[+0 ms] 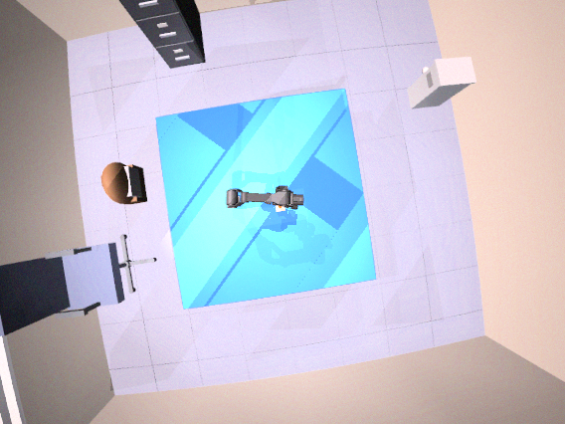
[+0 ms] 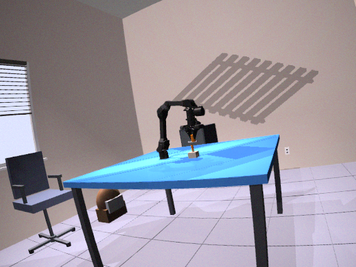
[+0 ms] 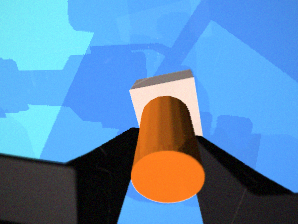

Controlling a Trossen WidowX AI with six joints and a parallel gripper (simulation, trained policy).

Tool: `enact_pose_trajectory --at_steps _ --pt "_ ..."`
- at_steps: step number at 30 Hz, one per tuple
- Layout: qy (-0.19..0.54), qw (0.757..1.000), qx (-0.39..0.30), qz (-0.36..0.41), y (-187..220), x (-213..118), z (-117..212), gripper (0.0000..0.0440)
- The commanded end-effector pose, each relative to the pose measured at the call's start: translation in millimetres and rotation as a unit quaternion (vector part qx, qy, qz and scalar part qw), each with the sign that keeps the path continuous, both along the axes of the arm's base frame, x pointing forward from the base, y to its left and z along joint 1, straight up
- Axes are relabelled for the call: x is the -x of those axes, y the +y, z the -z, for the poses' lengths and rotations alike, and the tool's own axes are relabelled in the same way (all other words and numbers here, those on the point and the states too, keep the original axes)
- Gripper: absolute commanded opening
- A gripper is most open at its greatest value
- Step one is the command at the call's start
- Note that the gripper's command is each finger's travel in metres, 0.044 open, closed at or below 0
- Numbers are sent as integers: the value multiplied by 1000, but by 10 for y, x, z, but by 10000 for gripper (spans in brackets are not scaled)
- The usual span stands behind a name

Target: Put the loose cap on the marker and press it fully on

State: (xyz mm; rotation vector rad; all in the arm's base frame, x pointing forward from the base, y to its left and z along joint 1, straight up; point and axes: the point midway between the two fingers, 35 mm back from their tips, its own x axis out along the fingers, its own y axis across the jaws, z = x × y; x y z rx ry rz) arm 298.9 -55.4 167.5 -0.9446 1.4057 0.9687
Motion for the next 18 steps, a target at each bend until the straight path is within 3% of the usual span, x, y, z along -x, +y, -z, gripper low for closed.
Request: enact_pose_trajectory --at_steps 1,18 --pt "1 1000 0 6 -106 12 -16 24" --pt "21 999 -17 18 -249 60 188 0"
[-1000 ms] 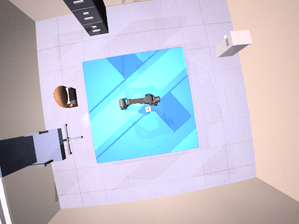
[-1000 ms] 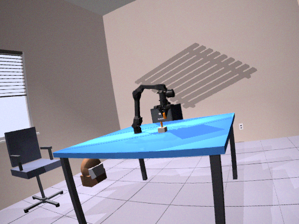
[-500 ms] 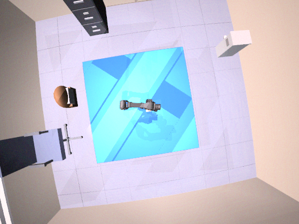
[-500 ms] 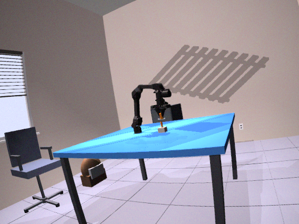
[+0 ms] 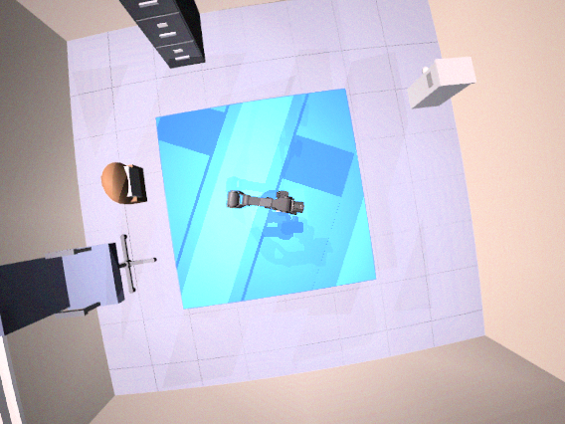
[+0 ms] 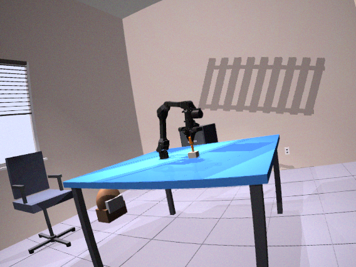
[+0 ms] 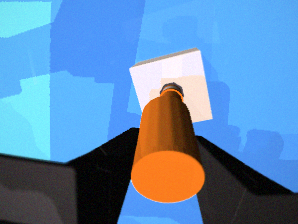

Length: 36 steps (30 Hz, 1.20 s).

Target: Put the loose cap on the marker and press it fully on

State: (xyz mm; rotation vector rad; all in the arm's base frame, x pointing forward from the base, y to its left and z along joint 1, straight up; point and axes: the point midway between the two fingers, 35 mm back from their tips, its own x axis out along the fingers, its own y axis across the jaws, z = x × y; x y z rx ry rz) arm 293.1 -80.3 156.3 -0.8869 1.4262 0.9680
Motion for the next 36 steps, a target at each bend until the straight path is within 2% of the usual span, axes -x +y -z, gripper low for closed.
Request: enact_pose_trajectory --at_steps 1,19,24,29,36 --pt "9 1000 -6 -3 0 2 95 0" --pt "29 999 -27 -32 22 36 550 1" --pt "37 998 -26 -37 23 64 630 132" --pt "43 998 -29 -42 35 101 655 153" --pt "52 997 -38 -49 71 173 657 210"
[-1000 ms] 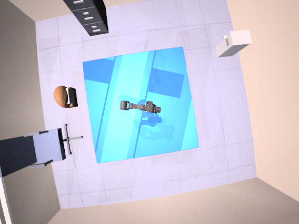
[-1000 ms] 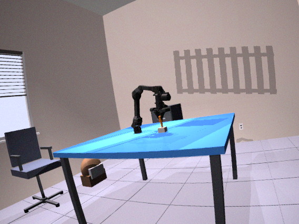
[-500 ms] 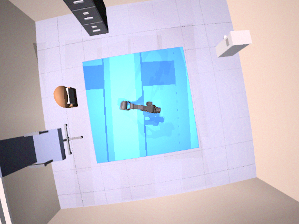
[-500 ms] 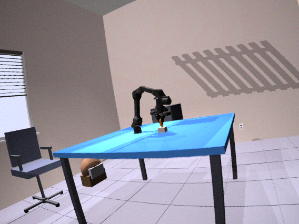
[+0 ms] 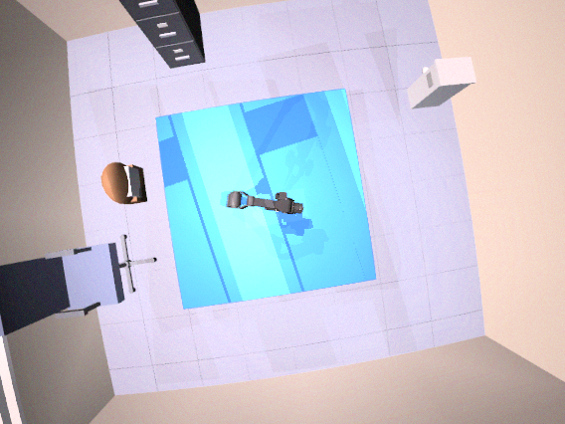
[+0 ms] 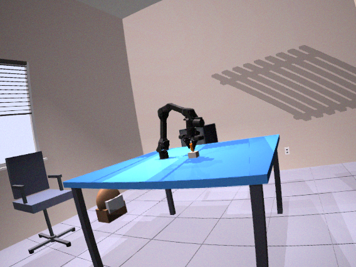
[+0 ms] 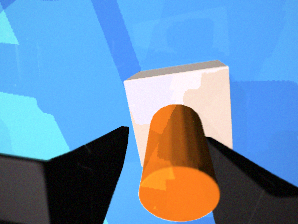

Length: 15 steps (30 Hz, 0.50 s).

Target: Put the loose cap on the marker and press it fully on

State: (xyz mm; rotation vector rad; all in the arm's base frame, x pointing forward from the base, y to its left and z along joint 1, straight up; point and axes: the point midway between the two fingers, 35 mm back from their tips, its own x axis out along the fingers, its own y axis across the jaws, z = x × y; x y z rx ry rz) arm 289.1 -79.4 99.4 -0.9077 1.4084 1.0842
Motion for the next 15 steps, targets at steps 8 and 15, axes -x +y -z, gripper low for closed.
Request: enact_pose_trajectory --at_steps 8,15 --pt "29 999 -23 -16 100 190 83 323" --pt "1 1000 -19 -20 96 147 22 440"
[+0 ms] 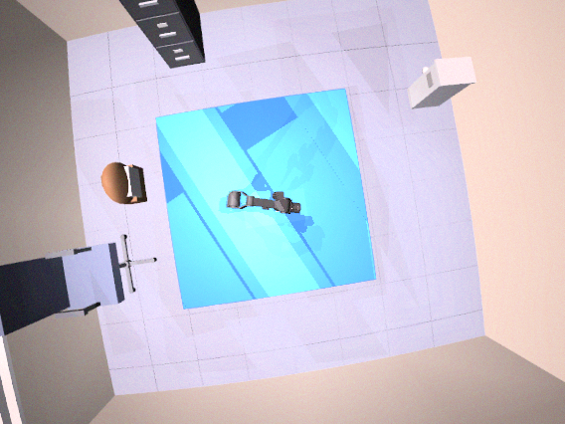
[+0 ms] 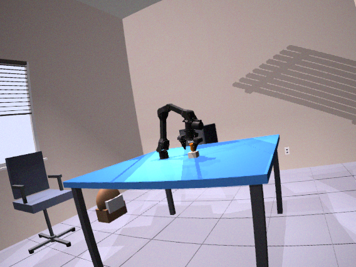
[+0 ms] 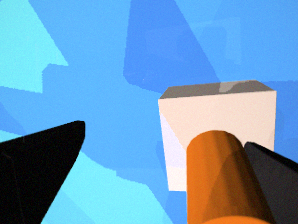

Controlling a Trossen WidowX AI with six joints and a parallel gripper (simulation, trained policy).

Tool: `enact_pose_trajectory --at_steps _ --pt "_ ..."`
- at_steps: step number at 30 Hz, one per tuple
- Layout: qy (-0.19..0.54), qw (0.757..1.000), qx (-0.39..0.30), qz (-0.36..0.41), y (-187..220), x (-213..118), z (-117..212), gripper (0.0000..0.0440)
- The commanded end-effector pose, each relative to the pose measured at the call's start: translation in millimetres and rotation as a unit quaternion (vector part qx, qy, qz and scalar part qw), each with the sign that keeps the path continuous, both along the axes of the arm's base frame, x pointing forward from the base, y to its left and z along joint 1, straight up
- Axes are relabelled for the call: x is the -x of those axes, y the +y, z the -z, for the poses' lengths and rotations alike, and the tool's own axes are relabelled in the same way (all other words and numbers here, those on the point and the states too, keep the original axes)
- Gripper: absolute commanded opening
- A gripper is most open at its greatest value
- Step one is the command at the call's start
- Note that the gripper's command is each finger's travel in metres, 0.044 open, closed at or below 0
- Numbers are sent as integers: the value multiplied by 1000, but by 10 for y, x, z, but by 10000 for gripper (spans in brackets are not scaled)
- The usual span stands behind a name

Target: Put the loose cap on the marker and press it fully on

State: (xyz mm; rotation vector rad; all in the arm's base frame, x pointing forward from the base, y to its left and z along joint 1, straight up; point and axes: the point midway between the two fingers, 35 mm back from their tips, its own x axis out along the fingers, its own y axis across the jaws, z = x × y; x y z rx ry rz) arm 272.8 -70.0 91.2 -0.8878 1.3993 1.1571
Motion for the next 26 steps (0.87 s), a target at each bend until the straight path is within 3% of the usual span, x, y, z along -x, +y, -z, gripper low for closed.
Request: enact_pose_trajectory --at_steps 1,21,26 --pt "-23 1000 3 -3 -1 -25 -78 440" --pt "-92 995 22 -21 -56 -97 -604 439" --pt "-101 994 25 -20 -68 -79 -691 404"
